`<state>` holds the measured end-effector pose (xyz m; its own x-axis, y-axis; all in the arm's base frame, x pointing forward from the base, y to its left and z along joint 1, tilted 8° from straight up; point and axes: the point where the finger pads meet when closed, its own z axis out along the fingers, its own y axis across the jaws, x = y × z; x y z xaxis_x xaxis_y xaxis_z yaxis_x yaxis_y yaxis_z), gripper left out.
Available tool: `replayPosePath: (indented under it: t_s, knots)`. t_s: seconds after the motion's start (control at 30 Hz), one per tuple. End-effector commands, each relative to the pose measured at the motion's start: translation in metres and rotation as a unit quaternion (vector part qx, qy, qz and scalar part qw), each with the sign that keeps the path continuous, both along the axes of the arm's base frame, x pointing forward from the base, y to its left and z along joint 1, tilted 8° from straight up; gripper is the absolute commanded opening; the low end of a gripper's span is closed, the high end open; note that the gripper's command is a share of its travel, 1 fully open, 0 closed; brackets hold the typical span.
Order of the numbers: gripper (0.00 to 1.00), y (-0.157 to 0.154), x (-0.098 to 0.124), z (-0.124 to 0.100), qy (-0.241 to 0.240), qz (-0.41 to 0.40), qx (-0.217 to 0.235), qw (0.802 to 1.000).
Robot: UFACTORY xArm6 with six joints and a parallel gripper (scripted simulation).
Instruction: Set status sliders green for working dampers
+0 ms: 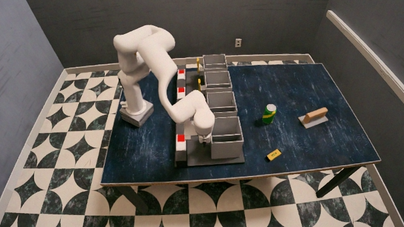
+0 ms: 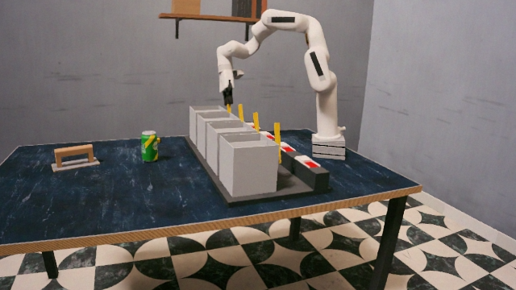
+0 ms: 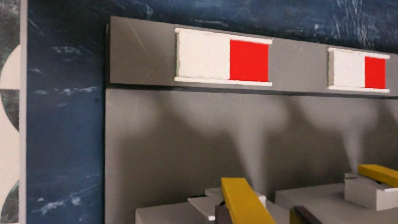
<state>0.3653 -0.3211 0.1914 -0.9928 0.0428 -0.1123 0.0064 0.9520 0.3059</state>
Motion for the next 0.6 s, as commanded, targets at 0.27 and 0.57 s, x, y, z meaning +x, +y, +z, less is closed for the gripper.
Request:
replayPosePath:
  t_s: [0.27,0.57]
  knots:
    - [0.39,0.0031,0.0027,-0.0114,-0.002,0.0,-0.002,1.0]
    - [0.39,0.004,0.0031,-0.014,-0.002,0.0,-0.002,1.0]
